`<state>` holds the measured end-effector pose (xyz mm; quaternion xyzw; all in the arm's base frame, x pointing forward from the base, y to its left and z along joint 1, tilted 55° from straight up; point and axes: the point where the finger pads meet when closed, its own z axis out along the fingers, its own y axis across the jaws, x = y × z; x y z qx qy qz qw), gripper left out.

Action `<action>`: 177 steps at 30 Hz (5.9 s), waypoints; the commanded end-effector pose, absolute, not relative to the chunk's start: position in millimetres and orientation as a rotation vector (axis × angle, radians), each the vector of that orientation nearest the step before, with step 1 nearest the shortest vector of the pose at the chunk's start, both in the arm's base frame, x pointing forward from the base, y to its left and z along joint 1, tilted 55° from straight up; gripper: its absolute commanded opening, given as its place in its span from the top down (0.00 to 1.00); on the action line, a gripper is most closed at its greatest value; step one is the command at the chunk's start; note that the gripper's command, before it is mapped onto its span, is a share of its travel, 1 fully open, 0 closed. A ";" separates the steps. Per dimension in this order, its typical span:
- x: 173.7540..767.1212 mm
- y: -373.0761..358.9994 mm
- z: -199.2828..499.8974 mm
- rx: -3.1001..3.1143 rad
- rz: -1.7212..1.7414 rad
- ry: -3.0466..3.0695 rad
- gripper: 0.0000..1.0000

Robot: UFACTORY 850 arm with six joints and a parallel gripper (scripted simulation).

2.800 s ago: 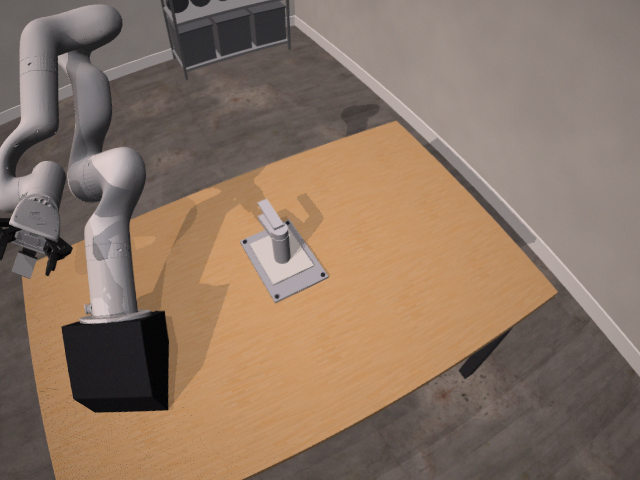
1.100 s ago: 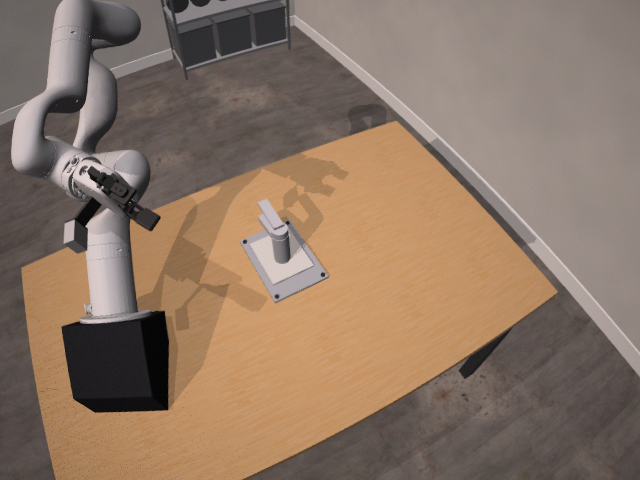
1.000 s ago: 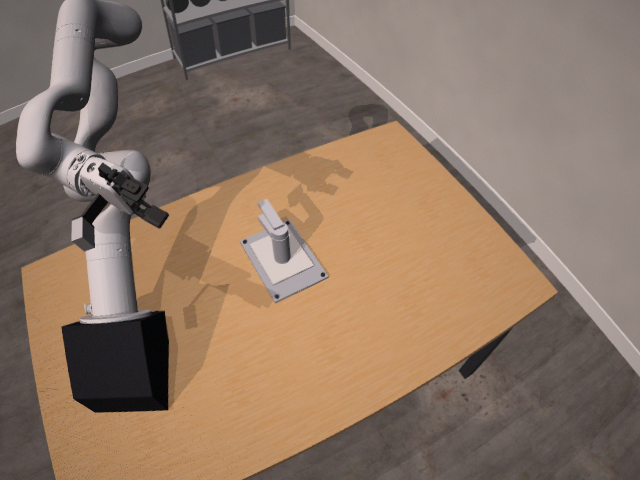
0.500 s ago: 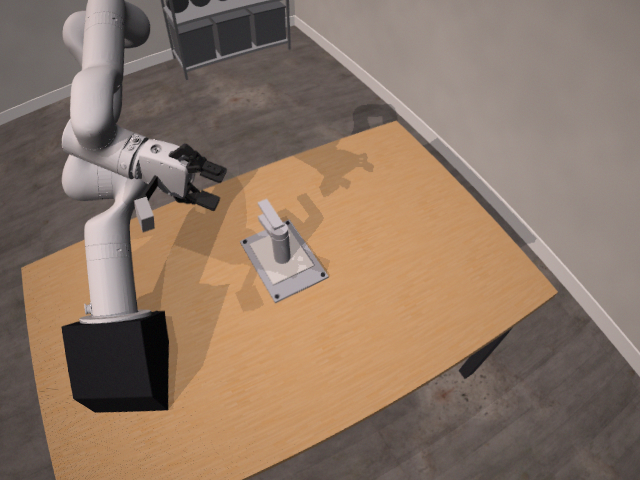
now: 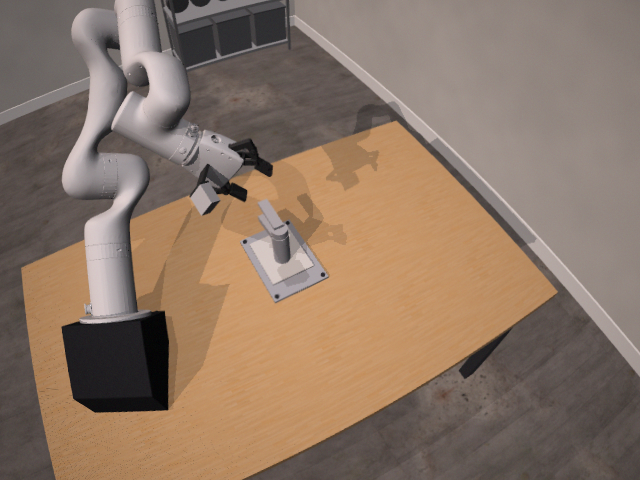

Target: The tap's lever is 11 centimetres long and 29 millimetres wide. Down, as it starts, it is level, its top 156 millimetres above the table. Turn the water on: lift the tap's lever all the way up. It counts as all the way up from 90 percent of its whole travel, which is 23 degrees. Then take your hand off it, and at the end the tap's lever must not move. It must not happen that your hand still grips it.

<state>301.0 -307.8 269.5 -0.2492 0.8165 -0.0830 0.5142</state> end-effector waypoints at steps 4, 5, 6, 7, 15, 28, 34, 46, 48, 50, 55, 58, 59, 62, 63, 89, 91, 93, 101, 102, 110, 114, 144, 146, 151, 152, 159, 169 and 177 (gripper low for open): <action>344.1 -263.8 280.0 -0.813 -0.052 1.892 0.00; 348.1 -257.9 281.1 -0.839 -0.034 1.883 0.00; 353.2 -250.1 282.5 -0.873 -0.011 1.871 0.00; 358.0 -242.2 283.9 -0.906 0.013 1.859 0.00; 387.5 -179.5 293.6 -1.165 0.191 1.757 0.00; 406.6 -94.0 304.7 -1.521 0.423 1.597 0.00; 406.9 -91.2 305.0 -1.533 0.431 1.591 0.00; 406.9 -91.2 305.0 -1.533 0.431 1.591 1.00; 406.9 -91.2 305.0 -1.533 0.431 1.591 1.00; 406.9 -91.2 305.0 -1.533 0.431 1.591 1.00; 406.9 -91.2 305.0 -1.533 0.431 1.591 1.00; 406.9 -91.2 305.0 -1.533 0.431 1.591 1.00; 406.9 -91.2 305.0 -1.533 0.431 1.591 1.00; 406.9 -91.2 305.0 -1.533 0.431 1.591 1.00; 406.9 -91.2 305.0 -1.533 0.431 1.591 1.00; 406.9 -91.2 305.0 -1.533 0.431 1.591 0.32; 406.9 -91.2 305.0 -1.533 0.431 1.591 0.32; 406.9 -91.2 305.0 -1.533 0.431 1.591 0.32; 406.9 -91.2 305.0 -1.533 0.431 1.591 0.32; 406.9 -91.2 305.0 -1.533 0.431 1.591 0.32; 406.9 -91.2 305.0 -1.533 0.431 1.591 0.32; 406.9 -91.2 305.0 -1.533 0.431 1.591 0.32; 415.0 -73.6 291.6 -1.533 0.431 1.590 0.32; 416.2 -71.0 289.7 -1.533 0.431 1.590 0.32; 419.1 -64.6 284.9 -1.533 0.431 1.590 0.32; 419.6 -63.4 284.0 -1.533 0.431 1.590 0.32; 422.1 -58.0 279.8 -1.533 0.431 1.590 0.32; 425.3 -51.2 274.7 -1.533 0.431 1.590 0.32; 425.8 -49.9 273.7 -1.533 0.431 1.590 0.32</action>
